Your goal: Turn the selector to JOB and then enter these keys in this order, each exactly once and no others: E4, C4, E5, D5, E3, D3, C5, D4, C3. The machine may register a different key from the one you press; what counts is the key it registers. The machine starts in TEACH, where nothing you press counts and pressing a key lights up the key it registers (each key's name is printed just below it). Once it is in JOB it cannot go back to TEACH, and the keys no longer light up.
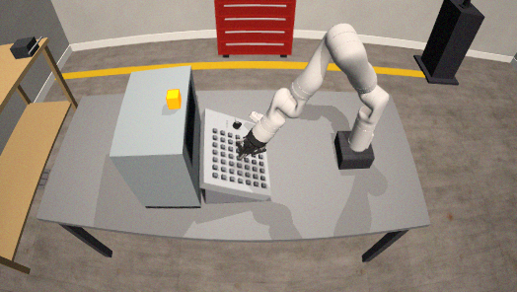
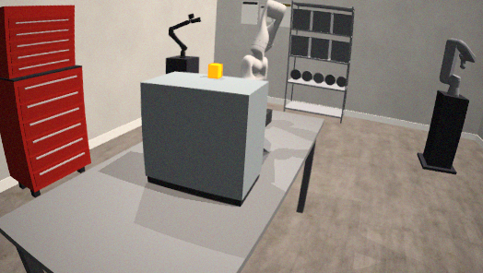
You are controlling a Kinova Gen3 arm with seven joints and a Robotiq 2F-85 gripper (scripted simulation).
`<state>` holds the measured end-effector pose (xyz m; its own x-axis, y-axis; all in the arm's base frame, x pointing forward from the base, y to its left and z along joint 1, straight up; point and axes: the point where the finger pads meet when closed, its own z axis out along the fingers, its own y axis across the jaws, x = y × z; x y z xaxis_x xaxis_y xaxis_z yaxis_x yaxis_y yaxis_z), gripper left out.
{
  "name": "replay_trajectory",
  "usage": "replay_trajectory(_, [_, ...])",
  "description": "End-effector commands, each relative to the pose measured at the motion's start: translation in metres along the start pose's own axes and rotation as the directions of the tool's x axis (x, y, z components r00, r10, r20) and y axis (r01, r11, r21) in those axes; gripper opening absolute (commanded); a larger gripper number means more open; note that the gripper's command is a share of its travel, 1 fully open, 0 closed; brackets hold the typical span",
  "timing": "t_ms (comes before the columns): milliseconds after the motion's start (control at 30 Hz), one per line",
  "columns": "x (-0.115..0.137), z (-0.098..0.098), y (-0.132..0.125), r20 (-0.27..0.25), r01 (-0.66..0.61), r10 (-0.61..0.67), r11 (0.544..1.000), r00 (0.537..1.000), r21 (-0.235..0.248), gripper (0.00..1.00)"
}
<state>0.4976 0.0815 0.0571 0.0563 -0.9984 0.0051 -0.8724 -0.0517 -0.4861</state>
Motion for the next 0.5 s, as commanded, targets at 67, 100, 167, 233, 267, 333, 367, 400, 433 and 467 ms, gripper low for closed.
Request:
replay_trajectory(67, [-0.0008, 0.0029, -0.0036, 0.001, -0.004, 0.004, 1.000, 1.000, 0.008, 0.10])
replay_trajectory(100, [-0.0008, 0.0033, -0.0036, 0.001, -0.004, 0.004, 1.000, 1.000, 0.008, 0.10])
replay_trajectory(167, [-0.0008, 0.0037, -0.0036, 0.001, -0.004, 0.004, 1.000, 1.000, 0.008, 0.10])
replay_trajectory(233, [-0.0006, 0.0041, -0.0031, 0.001, -0.004, 0.004, 1.000, 1.000, 0.007, 0.10])
replay_trajectory(267, [-0.0007, 0.0045, -0.0034, 0.001, -0.004, 0.004, 1.000, 1.000, 0.007, 0.10])
replay_trajectory(333, [-0.0008, 0.0053, -0.0037, 0.002, -0.004, 0.004, 1.000, 1.000, 0.008, 0.10])
replay_trajectory(367, [-0.0008, 0.0057, -0.0036, 0.001, -0.004, 0.004, 1.000, 1.000, 0.008, 0.10])
replay_trajectory(400, [-0.0008, 0.0060, -0.0036, 0.001, -0.004, 0.004, 1.000, 1.000, 0.007, 0.10])
replay_trajectory(433, [-0.0007, 0.0064, -0.0035, 0.001, -0.004, 0.004, 1.000, 1.000, 0.007, 0.10])
replay_trajectory(467, [-0.0007, 0.0067, -0.0035, 0.001, -0.004, 0.004, 1.000, 1.000, 0.007, 0.10])
